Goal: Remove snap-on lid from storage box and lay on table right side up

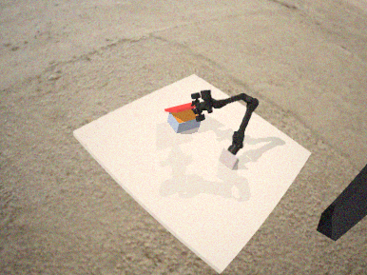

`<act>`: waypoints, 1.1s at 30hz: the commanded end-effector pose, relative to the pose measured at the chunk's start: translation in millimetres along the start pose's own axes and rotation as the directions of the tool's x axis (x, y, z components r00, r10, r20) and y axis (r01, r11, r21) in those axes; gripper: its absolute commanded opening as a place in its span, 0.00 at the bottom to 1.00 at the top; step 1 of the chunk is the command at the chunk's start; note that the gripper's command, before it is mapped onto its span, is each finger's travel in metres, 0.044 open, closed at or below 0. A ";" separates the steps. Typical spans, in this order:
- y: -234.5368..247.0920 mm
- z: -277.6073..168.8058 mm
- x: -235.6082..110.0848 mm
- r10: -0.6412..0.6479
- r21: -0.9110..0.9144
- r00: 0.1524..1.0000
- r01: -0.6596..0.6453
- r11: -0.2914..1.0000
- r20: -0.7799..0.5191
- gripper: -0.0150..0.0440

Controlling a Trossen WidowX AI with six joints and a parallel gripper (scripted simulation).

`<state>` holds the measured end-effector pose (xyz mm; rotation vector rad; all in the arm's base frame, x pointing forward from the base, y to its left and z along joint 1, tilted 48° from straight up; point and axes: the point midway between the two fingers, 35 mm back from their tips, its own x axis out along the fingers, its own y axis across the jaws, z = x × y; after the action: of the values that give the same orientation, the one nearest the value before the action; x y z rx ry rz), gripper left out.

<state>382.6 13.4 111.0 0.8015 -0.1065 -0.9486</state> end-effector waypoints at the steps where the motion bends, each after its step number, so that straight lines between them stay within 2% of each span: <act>1: 8.7 1.4 -6.2 0.010 0.019 1.000 -0.010 1.000 -0.001 0.25; 33: 40.2 1.8 -33.3 0.009 0.019 1.000 -0.009 1.000 -0.001 0.25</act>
<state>388.4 45.3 143.3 0.8139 -0.1103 -0.9441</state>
